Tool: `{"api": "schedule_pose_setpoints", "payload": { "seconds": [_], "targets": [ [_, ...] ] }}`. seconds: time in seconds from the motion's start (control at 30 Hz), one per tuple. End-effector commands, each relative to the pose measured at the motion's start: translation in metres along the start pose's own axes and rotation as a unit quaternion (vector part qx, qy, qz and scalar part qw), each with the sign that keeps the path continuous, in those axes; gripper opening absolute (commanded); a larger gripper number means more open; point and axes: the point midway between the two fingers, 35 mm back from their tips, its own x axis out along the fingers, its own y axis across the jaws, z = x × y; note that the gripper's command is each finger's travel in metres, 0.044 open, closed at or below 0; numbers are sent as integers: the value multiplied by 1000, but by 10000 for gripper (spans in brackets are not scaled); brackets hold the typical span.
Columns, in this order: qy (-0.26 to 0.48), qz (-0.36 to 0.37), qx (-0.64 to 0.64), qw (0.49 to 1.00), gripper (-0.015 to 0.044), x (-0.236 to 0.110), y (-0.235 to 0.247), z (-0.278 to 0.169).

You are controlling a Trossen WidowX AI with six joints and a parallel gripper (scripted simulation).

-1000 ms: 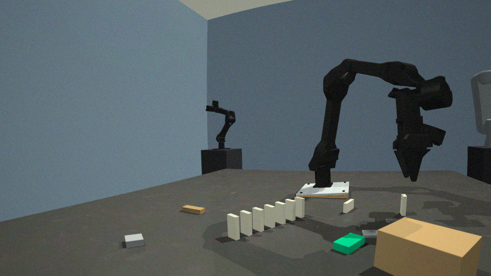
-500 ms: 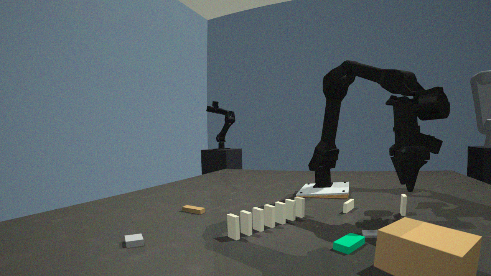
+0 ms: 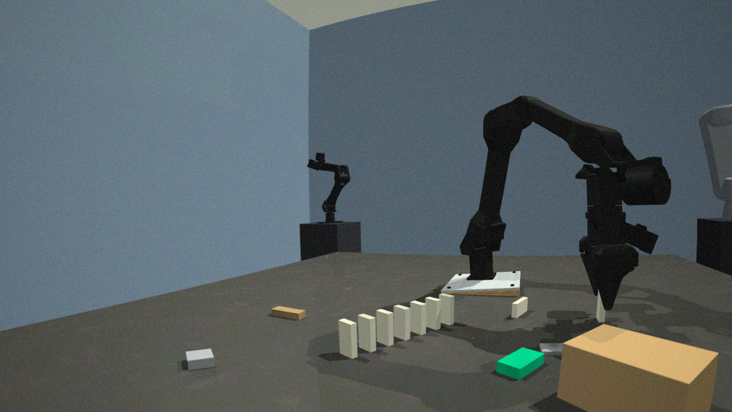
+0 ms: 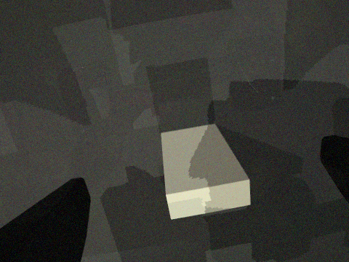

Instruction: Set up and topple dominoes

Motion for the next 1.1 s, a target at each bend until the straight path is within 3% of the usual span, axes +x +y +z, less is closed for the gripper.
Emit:
{"api": "schedule_pose_setpoints", "payload": {
  "seconds": [0.0,0.03,0.47,0.8,1.07],
  "targets": [
    [2,7,-2,1000,440,8,2,-1],
    [2,7,-2,1000,440,8,2,-1],
    [2,7,-2,1000,107,8,2,-1],
    [2,7,-2,1000,107,6,2,0],
    [3,4,-1,1000,107,-95,-4,4]
  ]
}}
